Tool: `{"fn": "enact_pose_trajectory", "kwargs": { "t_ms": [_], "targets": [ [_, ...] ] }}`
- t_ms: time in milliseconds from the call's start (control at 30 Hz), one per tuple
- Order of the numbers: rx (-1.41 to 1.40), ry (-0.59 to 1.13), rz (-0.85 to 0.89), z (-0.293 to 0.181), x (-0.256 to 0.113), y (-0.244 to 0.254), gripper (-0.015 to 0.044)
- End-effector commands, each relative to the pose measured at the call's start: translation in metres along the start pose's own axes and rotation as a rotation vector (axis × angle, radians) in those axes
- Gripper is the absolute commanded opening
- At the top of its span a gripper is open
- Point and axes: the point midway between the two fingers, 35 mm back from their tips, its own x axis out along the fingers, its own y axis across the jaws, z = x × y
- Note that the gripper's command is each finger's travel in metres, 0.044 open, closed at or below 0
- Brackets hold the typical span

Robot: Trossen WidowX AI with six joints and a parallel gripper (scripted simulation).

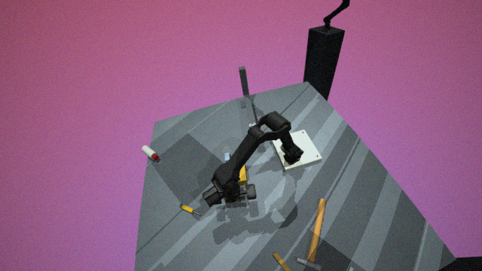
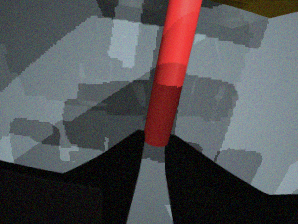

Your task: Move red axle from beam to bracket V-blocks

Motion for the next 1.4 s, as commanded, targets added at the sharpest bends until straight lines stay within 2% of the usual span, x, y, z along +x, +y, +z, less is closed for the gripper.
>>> {"fn": "enact_pose_trajectory", "kwargs": {
  "t_ms": [0,567,1100,1367],
  "targets": [
    [0.002,0.005,-0.001,-0.008,-0.001,0.000,0.0000],
    [0.003,0.008,-0.002,-0.034,0.000,-0.003,0.0000],
    [0.003,0.008,-0.002,-0.034,0.012,0.000,0.0000],
    [0.000,0.006,0.000,-0.034,0.010,-0.001,0.0210]
  ]
}}
